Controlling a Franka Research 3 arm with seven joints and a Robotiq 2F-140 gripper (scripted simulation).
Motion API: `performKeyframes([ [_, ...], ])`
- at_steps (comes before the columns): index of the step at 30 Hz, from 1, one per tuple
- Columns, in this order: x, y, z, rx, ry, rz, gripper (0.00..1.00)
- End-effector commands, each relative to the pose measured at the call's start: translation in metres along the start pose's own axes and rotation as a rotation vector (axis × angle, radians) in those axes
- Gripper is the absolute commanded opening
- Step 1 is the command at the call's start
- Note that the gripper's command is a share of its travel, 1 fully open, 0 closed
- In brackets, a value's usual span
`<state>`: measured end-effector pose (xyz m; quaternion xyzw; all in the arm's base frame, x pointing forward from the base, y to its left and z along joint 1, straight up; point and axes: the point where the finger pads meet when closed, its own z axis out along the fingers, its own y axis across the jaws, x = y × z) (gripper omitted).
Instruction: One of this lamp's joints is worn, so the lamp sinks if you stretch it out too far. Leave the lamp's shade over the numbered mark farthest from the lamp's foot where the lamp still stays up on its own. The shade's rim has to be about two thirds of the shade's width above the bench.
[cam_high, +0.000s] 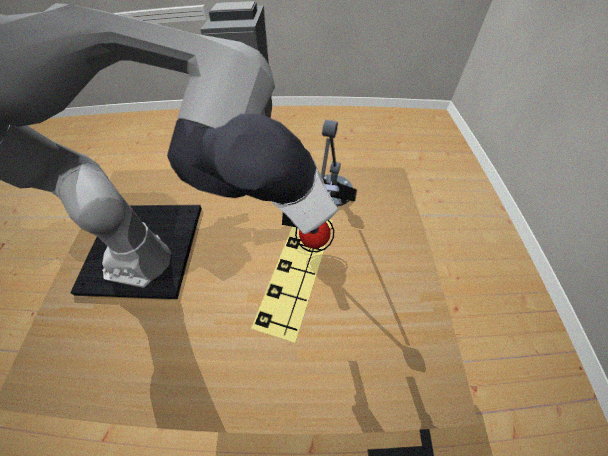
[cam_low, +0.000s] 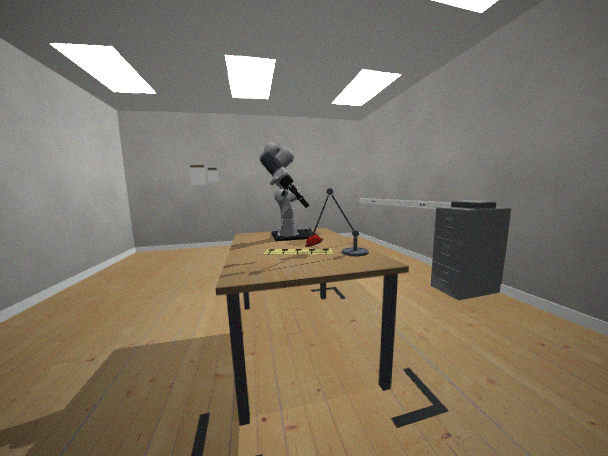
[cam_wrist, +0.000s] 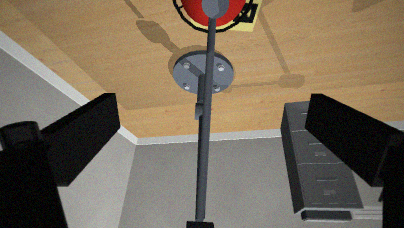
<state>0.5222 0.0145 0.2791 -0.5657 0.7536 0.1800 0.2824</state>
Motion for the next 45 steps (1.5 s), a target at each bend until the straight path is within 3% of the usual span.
performKeyframes([
  [1, 0.004, 0.001, 0.006, 0.002, 0.018, 0.06, 1.0],
  [15, 0.003, 0.0, 0.038, 0.001, 0.001, 0.018, 1.0],
  [45, 0.008, 0.009, 0.108, -0.019, 0.032, 0.088, 1.0],
])
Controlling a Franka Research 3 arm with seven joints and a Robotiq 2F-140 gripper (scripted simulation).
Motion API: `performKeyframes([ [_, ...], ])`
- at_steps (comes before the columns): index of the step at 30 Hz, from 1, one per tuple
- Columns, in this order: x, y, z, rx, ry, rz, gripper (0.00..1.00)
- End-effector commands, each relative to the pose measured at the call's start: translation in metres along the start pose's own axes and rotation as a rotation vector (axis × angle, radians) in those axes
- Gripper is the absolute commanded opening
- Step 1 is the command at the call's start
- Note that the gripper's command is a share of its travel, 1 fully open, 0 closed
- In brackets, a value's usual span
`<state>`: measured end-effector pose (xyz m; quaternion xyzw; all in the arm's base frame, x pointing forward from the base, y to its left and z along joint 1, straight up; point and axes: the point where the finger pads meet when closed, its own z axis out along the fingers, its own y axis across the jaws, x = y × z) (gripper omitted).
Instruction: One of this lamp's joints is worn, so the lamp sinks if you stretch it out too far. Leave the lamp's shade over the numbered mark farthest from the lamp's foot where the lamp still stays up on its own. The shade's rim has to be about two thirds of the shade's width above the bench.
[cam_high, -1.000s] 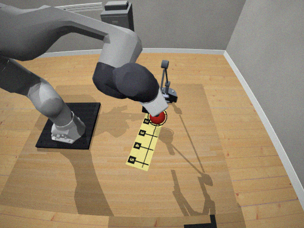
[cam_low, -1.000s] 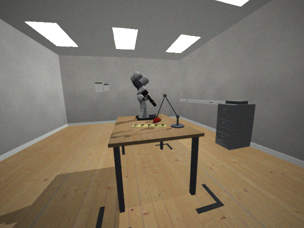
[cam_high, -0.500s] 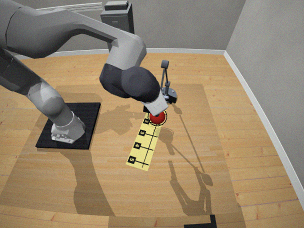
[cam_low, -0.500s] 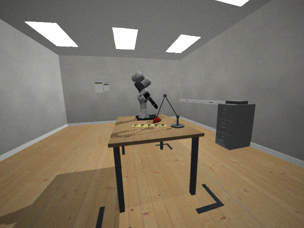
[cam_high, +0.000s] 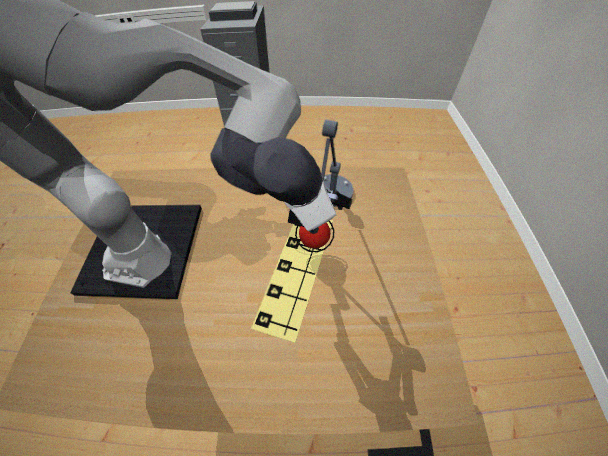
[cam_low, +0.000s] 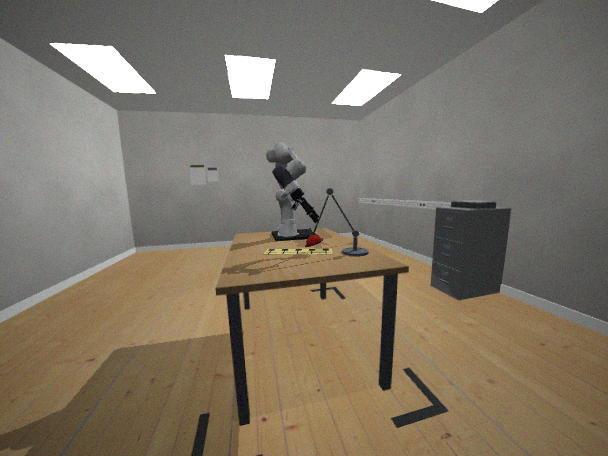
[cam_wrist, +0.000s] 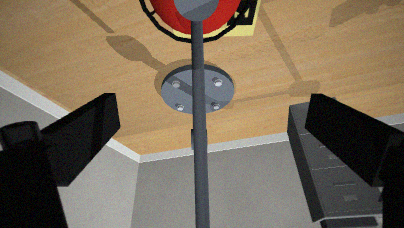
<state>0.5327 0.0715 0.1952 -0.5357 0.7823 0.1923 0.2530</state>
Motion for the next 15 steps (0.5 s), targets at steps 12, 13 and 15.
performKeyframes([
  [12, -0.0012, -0.0061, 0.0144, 0.016, -0.009, -0.015, 1.0],
  [13, -0.0014, -0.0067, 0.0148, 0.017, -0.009, -0.016, 1.0],
  [15, -0.0017, -0.0079, 0.0155, 0.02, -0.011, -0.019, 1.0],
])
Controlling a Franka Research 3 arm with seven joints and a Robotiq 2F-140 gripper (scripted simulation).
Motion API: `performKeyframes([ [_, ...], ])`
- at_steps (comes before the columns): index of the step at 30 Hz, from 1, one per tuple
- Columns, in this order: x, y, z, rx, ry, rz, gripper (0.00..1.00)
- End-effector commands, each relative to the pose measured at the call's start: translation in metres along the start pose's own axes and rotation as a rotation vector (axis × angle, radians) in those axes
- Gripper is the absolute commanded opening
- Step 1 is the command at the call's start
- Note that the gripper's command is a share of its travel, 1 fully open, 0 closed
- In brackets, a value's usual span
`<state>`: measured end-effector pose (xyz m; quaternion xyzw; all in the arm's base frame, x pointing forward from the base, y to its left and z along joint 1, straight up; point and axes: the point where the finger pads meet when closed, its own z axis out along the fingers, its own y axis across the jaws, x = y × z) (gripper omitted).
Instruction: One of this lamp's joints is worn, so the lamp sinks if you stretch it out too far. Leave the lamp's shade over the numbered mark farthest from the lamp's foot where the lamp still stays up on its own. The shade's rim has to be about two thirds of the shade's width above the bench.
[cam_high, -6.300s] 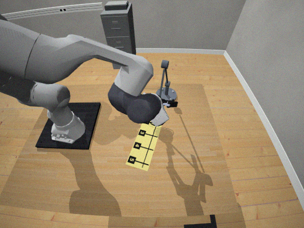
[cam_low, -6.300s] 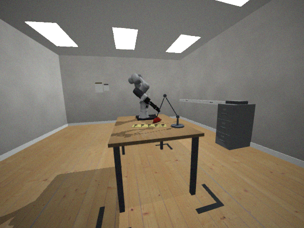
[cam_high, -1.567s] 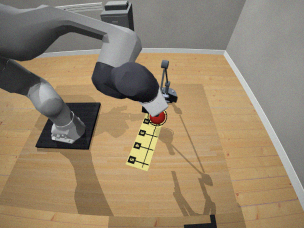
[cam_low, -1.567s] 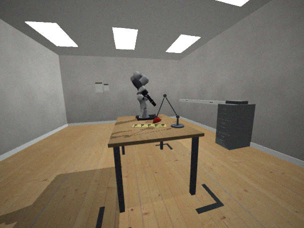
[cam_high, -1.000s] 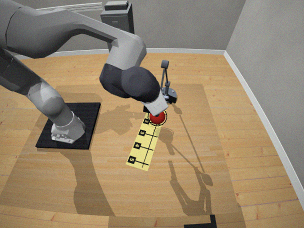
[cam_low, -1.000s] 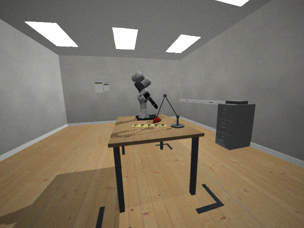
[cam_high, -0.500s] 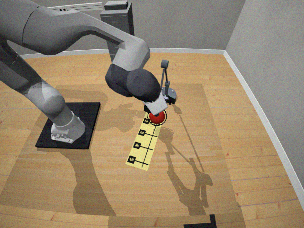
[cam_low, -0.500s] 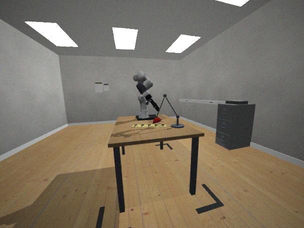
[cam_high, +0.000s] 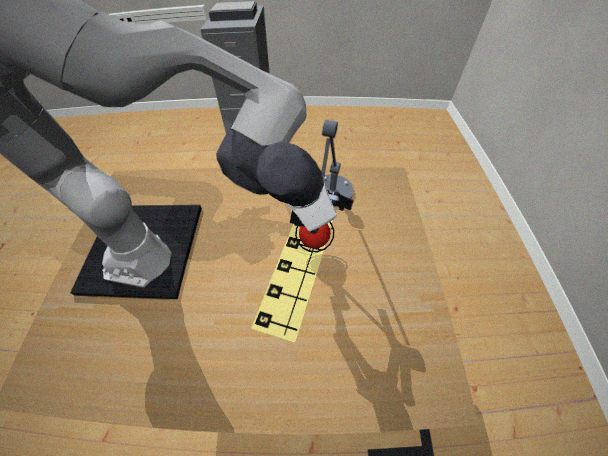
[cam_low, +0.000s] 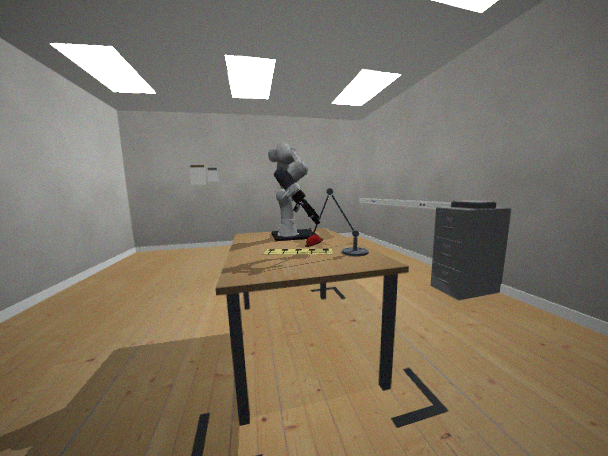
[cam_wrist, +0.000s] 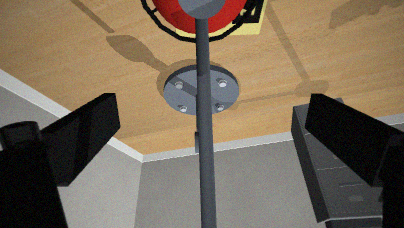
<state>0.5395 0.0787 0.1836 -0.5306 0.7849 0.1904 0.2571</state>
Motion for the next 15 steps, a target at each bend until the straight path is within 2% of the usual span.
performKeyframes([
  [1, -0.0016, -0.0043, 0.0012, 0.011, -0.007, -0.028, 1.0],
  [6, -0.0021, -0.0061, 0.0023, 0.015, -0.01, -0.032, 1.0],
  [7, -0.002, -0.0059, 0.0023, 0.014, -0.009, -0.03, 0.1],
  [15, -0.0015, -0.0044, 0.0021, 0.011, -0.007, -0.017, 0.1],
])
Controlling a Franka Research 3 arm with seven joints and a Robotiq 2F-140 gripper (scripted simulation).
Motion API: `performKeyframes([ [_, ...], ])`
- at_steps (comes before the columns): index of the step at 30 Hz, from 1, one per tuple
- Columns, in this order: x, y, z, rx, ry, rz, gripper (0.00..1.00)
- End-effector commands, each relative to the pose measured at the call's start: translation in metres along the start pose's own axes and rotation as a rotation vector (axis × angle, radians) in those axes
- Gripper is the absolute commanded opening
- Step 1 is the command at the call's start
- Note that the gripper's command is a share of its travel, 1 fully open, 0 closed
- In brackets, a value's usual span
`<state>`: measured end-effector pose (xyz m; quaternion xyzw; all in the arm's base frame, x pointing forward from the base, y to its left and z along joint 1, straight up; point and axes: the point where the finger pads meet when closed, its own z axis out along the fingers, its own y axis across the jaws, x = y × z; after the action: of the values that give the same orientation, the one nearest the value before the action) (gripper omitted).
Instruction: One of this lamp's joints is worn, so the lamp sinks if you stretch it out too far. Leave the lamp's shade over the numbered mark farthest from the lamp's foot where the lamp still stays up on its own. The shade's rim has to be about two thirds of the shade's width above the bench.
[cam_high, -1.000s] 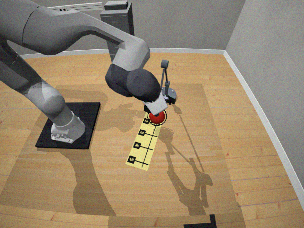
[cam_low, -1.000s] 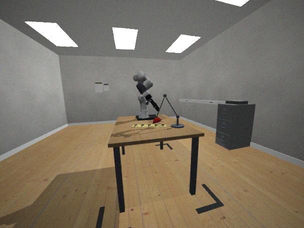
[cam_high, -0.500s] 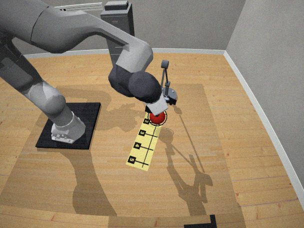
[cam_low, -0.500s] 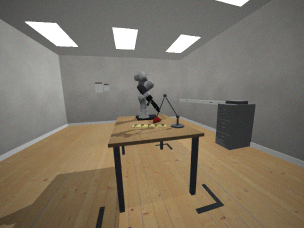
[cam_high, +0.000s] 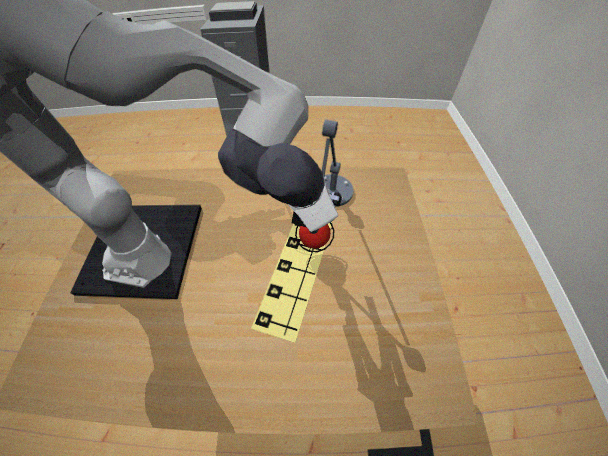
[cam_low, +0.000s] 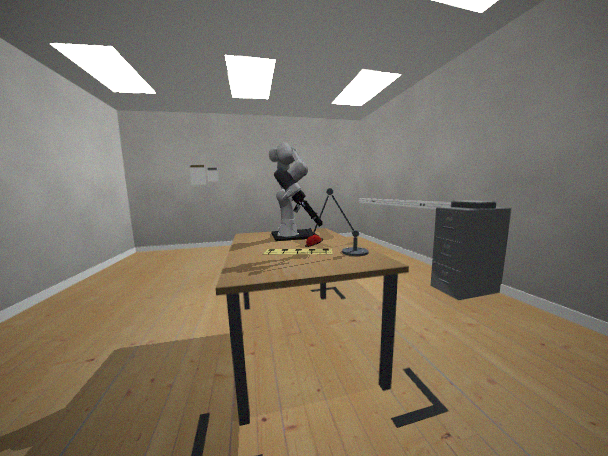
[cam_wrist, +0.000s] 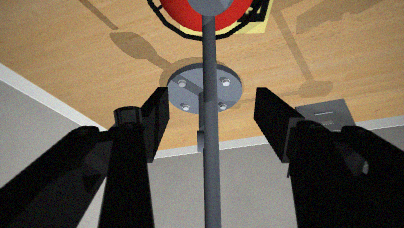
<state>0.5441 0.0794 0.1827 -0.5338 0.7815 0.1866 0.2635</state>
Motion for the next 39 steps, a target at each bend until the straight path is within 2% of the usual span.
performKeyframes([
  [1, 0.0, 0.0, 0.0, 0.001, 0.0, -0.002, 0.1],
  [25, 0.0, 0.0, 0.0, 0.0, 0.0, 0.0, 0.1],
  [39, 0.03, -0.003, -0.018, 0.004, -0.003, -0.019, 0.1],
])
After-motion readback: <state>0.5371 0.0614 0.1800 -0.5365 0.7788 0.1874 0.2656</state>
